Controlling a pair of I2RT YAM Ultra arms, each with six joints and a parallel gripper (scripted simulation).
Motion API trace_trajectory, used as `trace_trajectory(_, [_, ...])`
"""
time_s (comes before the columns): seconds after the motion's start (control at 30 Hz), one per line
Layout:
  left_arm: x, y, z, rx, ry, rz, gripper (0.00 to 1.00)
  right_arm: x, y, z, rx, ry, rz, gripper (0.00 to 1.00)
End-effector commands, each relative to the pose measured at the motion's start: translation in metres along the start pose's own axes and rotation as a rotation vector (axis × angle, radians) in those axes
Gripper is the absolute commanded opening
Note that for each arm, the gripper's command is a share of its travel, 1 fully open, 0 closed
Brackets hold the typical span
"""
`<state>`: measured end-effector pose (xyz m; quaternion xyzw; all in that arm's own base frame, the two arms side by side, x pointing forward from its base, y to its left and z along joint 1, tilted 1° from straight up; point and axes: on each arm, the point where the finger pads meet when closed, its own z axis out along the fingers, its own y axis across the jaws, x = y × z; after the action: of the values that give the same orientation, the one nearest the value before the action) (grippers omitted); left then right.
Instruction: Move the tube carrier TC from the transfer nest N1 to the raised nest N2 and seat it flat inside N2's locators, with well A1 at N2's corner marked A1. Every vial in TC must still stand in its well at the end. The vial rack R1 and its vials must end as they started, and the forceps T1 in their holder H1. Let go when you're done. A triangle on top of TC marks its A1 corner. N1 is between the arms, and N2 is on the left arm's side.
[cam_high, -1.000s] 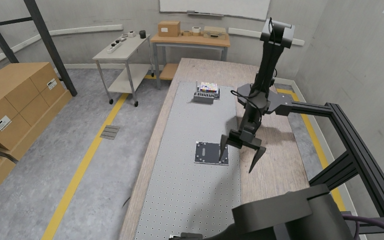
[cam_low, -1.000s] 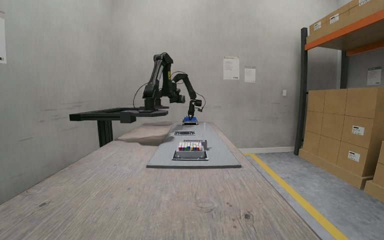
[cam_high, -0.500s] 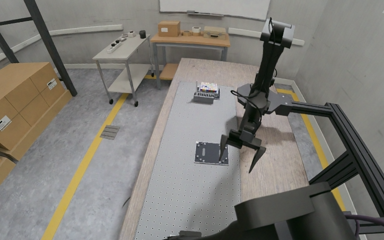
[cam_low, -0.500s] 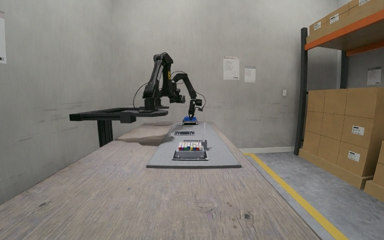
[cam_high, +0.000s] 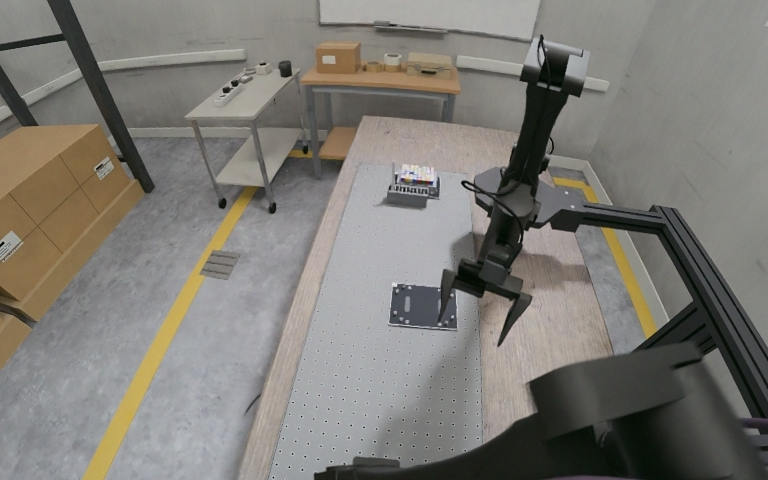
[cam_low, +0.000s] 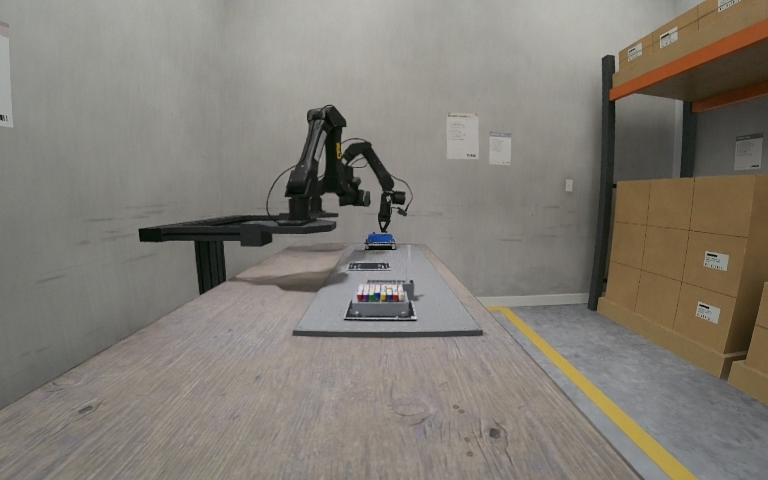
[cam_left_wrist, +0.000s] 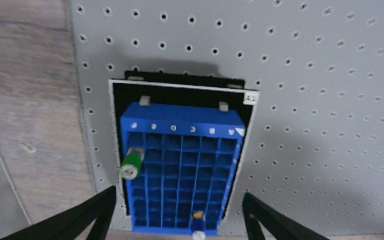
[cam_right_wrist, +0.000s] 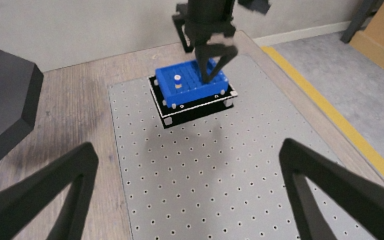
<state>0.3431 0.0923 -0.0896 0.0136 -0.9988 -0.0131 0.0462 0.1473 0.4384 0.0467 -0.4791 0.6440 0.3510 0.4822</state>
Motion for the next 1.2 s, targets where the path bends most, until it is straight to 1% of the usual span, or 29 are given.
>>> trace_trajectory(0.0, [-0.012,-0.002,-0.030,0.001,-0.037,-0.003,1.00,-0.017,0.002,0.002,-0.002,-0.049,0.000,1.00])
trace_trajectory(0.03, [-0.011,-0.002,-0.035,-0.002,-0.036,-0.004,1.00,-0.017,0.002,0.002,-0.002,-0.049,0.000,1.00])
trace_trajectory(0.07, [-0.002,0.001,-0.031,-0.002,-0.010,-0.003,1.00,-0.017,0.002,0.002,-0.002,-0.049,0.000,1.00])
trace_trajectory(0.17, [0.004,0.004,-0.017,0.001,0.017,-0.011,1.00,-0.017,0.002,0.002,-0.002,-0.049,0.000,1.00])
trace_trajectory(0.23, [0.010,0.004,-0.012,0.003,0.034,-0.010,1.00,-0.017,0.002,0.002,-0.002,-0.049,0.000,1.00])
trace_trajectory(0.33, [0.007,0.005,-0.016,-0.001,0.018,-0.013,1.00,-0.017,0.002,0.002,-0.002,-0.049,0.000,1.00])
trace_trajectory(0.37, [0.000,0.007,-0.018,-0.008,-0.017,-0.023,1.00,-0.017,0.002,0.002,-0.002,-0.049,0.000,1.00])
trace_trajectory(0.5, [-0.010,0.009,-0.021,-0.022,-0.113,-0.050,1.00,-0.017,0.002,0.002,-0.002,-0.049,0.000,1.00])
trace_trajectory(0.57, [-0.010,0.009,-0.021,-0.022,-0.113,-0.050,1.00,-0.017,0.002,0.002,-0.002,-0.049,0.000,1.00])
trace_trajectory(0.63, [-0.008,0.009,-0.025,-0.032,-0.166,-0.066,1.00,-0.017,0.002,0.002,-0.002,-0.049,0.000,1.00])
trace_trajectory(0.8, [0.014,0.009,-0.034,-0.060,-0.284,-0.112,1.00,-0.017,0.002,0.002,-0.002,-0.049,0.000,1.00])
trace_trajectory(1.0, [0.042,0.005,-0.042,-0.080,-0.387,-0.153,1.00,-0.017,0.002,0.002,-0.002,-0.049,0.000,1.00])
trace_trajectory(1.07, [0.051,0.004,-0.043,-0.085,-0.416,-0.165,1.00,-0.017,0.002,0.002,-0.002,-0.049,0.000,1.00])
trace_trajectory(1.17, [0.055,0.003,-0.044,-0.087,-0.425,-0.168,1.00,-0.017,0.002,0.002,-0.002,-0.049,0.000,1.00])
